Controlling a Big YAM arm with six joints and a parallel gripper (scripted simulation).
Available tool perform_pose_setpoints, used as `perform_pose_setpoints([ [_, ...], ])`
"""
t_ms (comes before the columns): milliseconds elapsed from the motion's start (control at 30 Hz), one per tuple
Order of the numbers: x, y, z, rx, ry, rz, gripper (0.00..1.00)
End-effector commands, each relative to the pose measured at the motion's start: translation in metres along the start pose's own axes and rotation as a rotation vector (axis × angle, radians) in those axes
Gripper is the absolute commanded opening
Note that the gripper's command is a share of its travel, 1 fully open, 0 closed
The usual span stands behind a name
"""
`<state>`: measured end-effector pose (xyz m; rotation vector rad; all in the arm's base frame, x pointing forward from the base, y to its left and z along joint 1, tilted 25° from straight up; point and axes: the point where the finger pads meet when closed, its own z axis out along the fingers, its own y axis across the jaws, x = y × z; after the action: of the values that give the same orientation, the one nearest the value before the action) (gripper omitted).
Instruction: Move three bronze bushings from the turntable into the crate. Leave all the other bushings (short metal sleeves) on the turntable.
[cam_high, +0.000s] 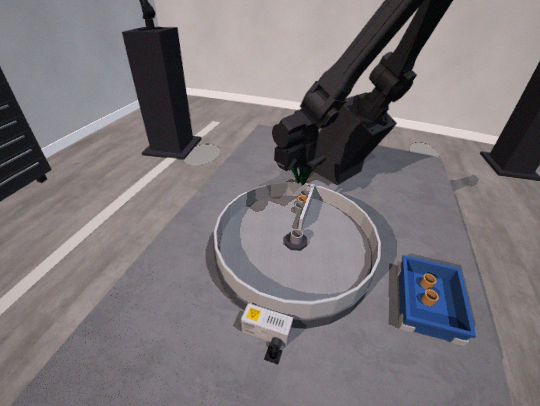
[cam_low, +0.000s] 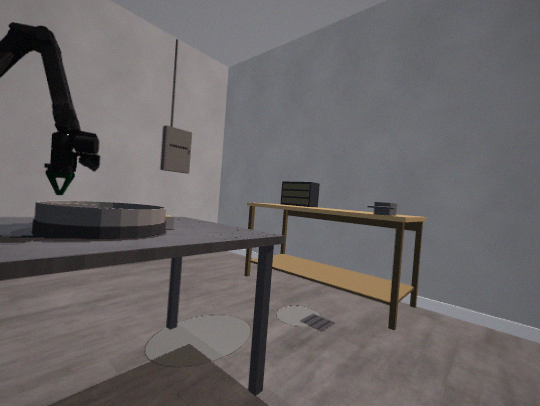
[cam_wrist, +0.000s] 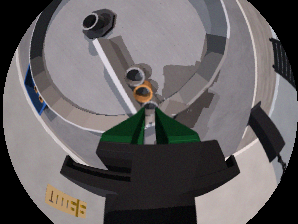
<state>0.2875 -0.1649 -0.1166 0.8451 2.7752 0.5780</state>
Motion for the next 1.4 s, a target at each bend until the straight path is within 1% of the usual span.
perform_pose_setpoints([
  [0, -0.0083, -0.0073, -0.0008, -0.002, -0.009, 0.008, 0.13],
  [233, 0.0015, -0.0069, 0.0006, -0.003, -0.003, 0.011, 0.13],
  [1367, 0.0016, -0.0069, 0.0006, -0.003, -0.003, 0.011, 0.13],
])
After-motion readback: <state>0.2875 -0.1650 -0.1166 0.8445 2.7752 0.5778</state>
